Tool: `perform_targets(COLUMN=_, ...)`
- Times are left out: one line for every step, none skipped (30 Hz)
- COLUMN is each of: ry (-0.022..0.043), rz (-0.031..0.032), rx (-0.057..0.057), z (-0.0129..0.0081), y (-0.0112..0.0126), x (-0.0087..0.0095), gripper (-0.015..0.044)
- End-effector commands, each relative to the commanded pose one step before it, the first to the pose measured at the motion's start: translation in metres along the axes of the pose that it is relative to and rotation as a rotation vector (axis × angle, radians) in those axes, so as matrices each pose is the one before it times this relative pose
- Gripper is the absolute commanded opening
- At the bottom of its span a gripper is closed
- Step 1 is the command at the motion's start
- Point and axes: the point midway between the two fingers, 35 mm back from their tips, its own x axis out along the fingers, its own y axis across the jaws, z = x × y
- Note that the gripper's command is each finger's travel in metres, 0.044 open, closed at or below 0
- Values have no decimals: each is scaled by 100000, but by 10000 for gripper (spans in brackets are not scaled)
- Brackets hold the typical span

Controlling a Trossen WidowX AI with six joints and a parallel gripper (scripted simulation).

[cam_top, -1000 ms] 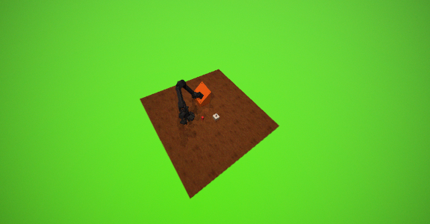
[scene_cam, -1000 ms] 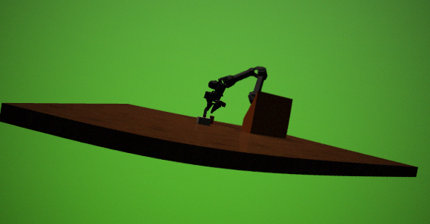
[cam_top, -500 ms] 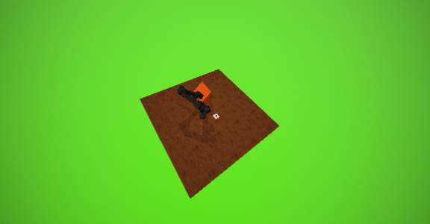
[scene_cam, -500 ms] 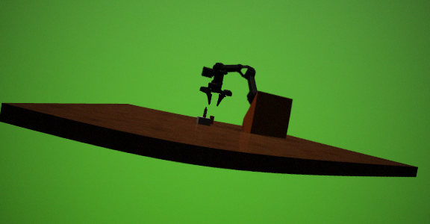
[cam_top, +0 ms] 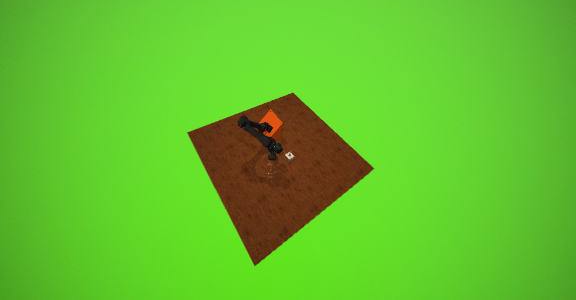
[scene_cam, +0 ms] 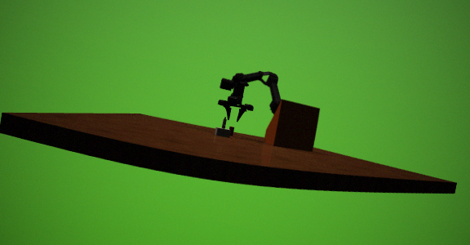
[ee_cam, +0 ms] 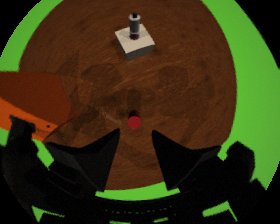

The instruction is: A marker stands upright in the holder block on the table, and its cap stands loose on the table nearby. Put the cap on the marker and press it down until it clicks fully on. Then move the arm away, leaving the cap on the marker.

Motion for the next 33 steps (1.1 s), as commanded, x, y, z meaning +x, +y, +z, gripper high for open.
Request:
perform_targets(ry=683, rz=170, rx=-841, z=-1, y=172, x=1394, gripper=233)
perform_targets(ry=11, rz=-5, rx=0, z=-3, y=6, x=119, gripper=233)
perform_targets(ry=0, rz=0, rx=0, z=0, y=0, x=0, gripper=233)
perform_targets(ry=-4, rz=2, rx=0, z=3, y=-2, x=27, gripper=233)
perform_targets(ry=-12, rz=7, rx=1, z=9, y=-5, x=81, gripper=233)
perform_targets(ry=-19, rz=11, rx=2, z=14, y=-7, x=135, gripper=233)
perform_targets(ry=-22, rz=13, rx=2, z=16, y=-8, x=163, gripper=233)
perform_targets(ry=-20, rz=11, rx=2, z=14, y=-8, x=163, gripper=233)
perform_targets(ry=-18, rz=10, rx=2, z=13, y=-7, x=163, gripper=233)
perform_targets(ry=-16, rz=9, rx=2, z=12, y=-6, x=163, gripper=233)
perform_targets(ry=-14, rz=8, rx=1, z=11, y=-6, x=163, gripper=233)
perform_targets(ry=-13, rz=7, rx=1, z=10, y=-5, x=162, gripper=233)
perform_targets(ry=-11, rz=5, rx=1, z=8, y=-4, x=162, gripper=233)
perform_targets(ry=-9, rz=4, rx=1, z=7, y=-4, x=162, gripper=233)
perform_targets(ry=-7, rz=3, rx=1, z=6, y=-3, x=162, gripper=233)
perform_targets(ry=-5, rz=2, rx=1, z=5, y=-2, x=162, gripper=233)
perform_targets(ry=-3, rz=1, rx=1, z=4, y=-1, x=161, gripper=233)
perform_targets(ry=-1, rz=0, rx=1, z=3, y=-1, x=161, gripper=233)
perform_targets(ry=1, rz=-1, rx=0, z=2, y=0, x=161, gripper=233)
perform_targets(ry=3, rz=-2, rx=0, z=1, y=1, x=160, gripper=233)
perform_targets(ry=5, rz=-3, rx=0, z=-1, y=1, x=160, gripper=233)
perform_targets(ry=7, rz=-4, rx=0, z=-2, y=2, x=160, gripper=233)
perform_targets(ry=9, rz=-5, rx=0, z=-3, y=3, x=159, gripper=233)
perform_targets(ry=11, rz=-6, rx=0, z=-4, y=4, x=159, gripper=233)
perform_targets(ry=13, rz=-7, rx=-1, z=-5, y=4, x=159, gripper=233)
perform_targets(ry=15, rz=-8, rx=-1, z=-6, y=5, x=159, gripper=233)
perform_targets(ry=17, rz=-9, rx=-1, z=-7, y=6, x=158, gripper=233)
perform_targets(ry=19, rz=-10, rx=-1, z=-8, y=7, x=158, gripper=233)
perform_targets(ry=21, rz=-11, rx=-2, z=-9, y=7, x=158, gripper=233)
perform_targets(ry=23, rz=-11, rx=-2, z=-10, y=8, x=157, gripper=233)
perform_targets(ry=25, rz=-12, rx=-2, z=-11, y=9, x=157, gripper=233)
perform_targets(ry=27, rz=-13, rx=-2, z=-12, y=10, x=156, gripper=233)
perform_targets(ry=29, rz=-14, rx=-3, z=-13, y=11, x=156, gripper=233)
